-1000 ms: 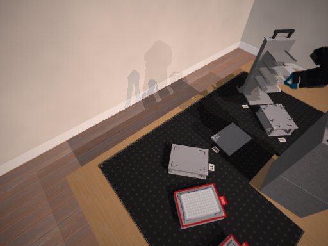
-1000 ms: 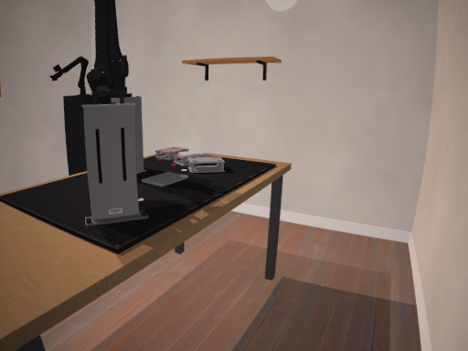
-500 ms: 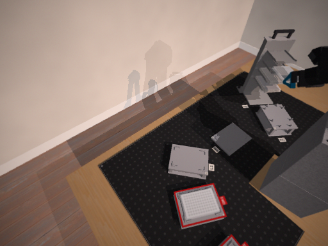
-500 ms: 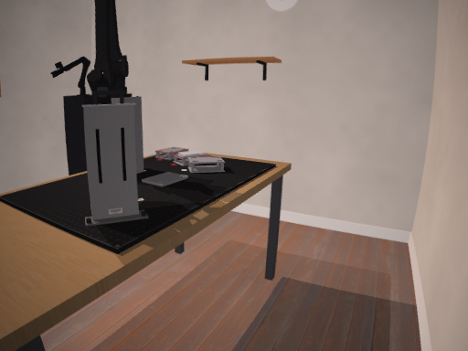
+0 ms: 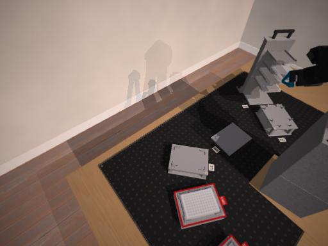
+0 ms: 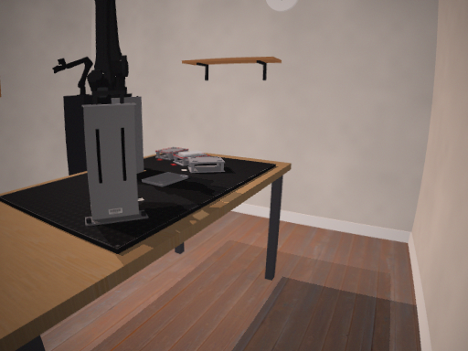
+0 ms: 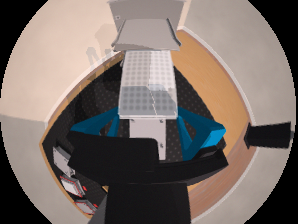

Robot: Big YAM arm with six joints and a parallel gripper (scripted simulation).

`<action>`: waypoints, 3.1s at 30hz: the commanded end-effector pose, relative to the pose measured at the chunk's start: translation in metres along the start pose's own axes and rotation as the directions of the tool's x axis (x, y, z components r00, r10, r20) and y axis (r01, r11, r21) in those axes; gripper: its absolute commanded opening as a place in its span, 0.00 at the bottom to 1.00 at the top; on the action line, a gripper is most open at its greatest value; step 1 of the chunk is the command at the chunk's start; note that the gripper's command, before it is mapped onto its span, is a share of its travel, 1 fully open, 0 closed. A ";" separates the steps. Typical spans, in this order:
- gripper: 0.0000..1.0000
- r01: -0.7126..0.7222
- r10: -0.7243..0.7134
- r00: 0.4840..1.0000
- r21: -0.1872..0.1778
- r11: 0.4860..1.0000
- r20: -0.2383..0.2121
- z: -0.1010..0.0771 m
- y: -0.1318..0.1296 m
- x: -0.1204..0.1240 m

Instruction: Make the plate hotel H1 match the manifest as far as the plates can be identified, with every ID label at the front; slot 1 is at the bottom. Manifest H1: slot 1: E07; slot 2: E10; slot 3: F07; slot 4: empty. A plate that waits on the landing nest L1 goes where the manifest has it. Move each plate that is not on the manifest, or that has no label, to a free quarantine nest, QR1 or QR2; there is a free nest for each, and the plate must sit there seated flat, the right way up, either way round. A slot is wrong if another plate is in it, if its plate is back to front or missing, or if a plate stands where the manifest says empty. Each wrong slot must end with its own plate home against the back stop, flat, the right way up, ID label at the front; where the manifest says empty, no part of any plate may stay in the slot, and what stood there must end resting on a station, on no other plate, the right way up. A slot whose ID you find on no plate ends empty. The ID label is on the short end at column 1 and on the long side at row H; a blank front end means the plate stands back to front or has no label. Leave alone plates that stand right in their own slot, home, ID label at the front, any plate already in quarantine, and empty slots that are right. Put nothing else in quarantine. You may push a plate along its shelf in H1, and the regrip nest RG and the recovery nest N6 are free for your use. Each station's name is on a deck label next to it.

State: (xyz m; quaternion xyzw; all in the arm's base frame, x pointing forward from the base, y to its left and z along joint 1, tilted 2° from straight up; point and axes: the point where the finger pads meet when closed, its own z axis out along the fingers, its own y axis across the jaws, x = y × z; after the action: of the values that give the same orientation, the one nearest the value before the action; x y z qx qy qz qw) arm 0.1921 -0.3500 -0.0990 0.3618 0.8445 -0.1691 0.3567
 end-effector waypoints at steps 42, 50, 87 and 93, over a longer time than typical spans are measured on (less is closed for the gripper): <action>0.86 0.007 -0.007 1.000 0.002 1.000 0.026 0.016 -0.001 -0.019; 0.86 0.000 0.001 1.000 -0.007 1.000 0.008 0.023 0.004 -0.015; 0.86 -0.001 0.001 1.000 -0.008 1.000 0.005 0.044 0.005 -0.020; 0.86 -0.001 0.001 1.000 -0.008 1.000 0.005 0.047 0.005 -0.021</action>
State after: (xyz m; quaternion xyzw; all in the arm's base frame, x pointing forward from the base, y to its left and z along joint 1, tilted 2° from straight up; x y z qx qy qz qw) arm 0.2172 -0.3760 -0.1129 0.3607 0.8448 -0.1684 0.3576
